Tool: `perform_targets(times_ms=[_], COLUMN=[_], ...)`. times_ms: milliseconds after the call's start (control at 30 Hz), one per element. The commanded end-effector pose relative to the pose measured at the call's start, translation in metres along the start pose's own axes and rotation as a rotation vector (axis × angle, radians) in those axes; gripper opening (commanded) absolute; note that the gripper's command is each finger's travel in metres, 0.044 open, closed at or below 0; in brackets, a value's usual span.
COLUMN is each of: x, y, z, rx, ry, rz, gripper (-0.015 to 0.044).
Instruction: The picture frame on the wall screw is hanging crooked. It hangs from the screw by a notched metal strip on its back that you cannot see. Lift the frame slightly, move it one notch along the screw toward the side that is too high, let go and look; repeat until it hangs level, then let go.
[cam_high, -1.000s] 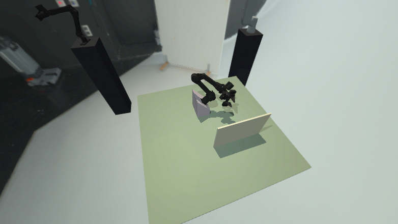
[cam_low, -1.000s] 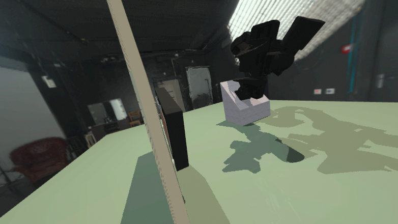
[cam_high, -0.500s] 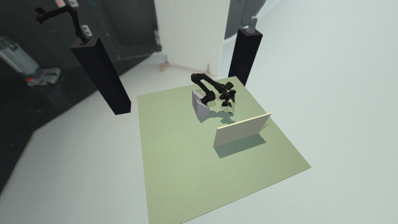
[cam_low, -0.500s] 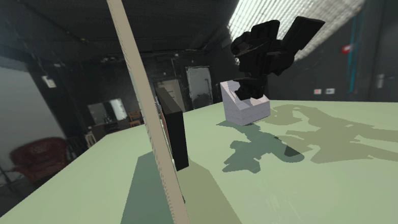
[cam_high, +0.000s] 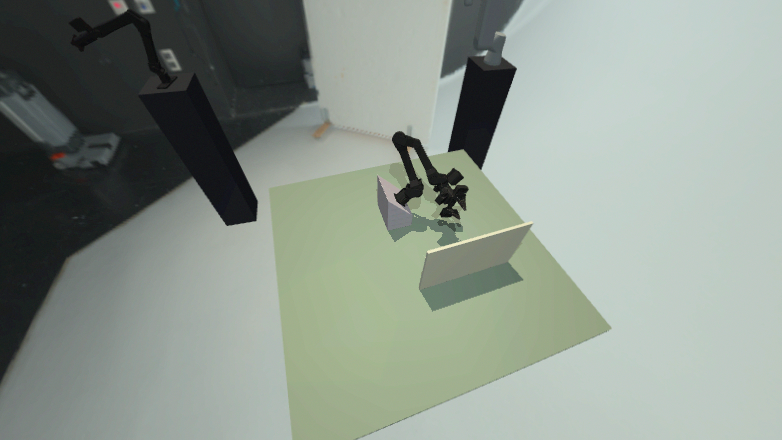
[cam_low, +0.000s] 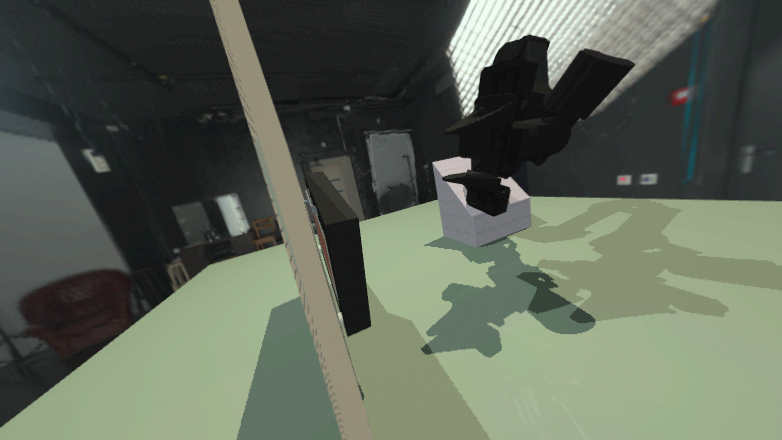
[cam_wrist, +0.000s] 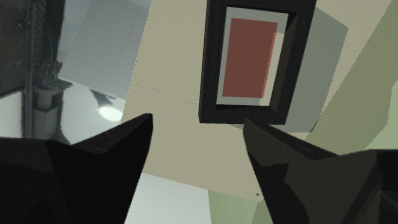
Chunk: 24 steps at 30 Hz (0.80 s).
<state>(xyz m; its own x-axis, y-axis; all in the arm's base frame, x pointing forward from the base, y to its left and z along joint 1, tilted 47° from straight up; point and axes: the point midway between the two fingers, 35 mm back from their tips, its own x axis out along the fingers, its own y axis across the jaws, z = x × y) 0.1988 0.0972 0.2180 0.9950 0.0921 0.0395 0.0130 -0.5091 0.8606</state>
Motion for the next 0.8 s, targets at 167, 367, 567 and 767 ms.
perform_targets(times_ms=[167,367,567,767], x=[0.039,0.032,0.031,0.051], y=[-0.021,-0.022,-0.022,-0.020], z=[0.011,0.016,0.016,0.011], rx=[0.000,0.000,0.000,-0.001], ry=[-0.003,-0.003,-0.003,-0.003], rz=[-0.005,-0.005,-0.005,-0.004], gripper=[0.0260,0.0260,0.0260,0.0260])
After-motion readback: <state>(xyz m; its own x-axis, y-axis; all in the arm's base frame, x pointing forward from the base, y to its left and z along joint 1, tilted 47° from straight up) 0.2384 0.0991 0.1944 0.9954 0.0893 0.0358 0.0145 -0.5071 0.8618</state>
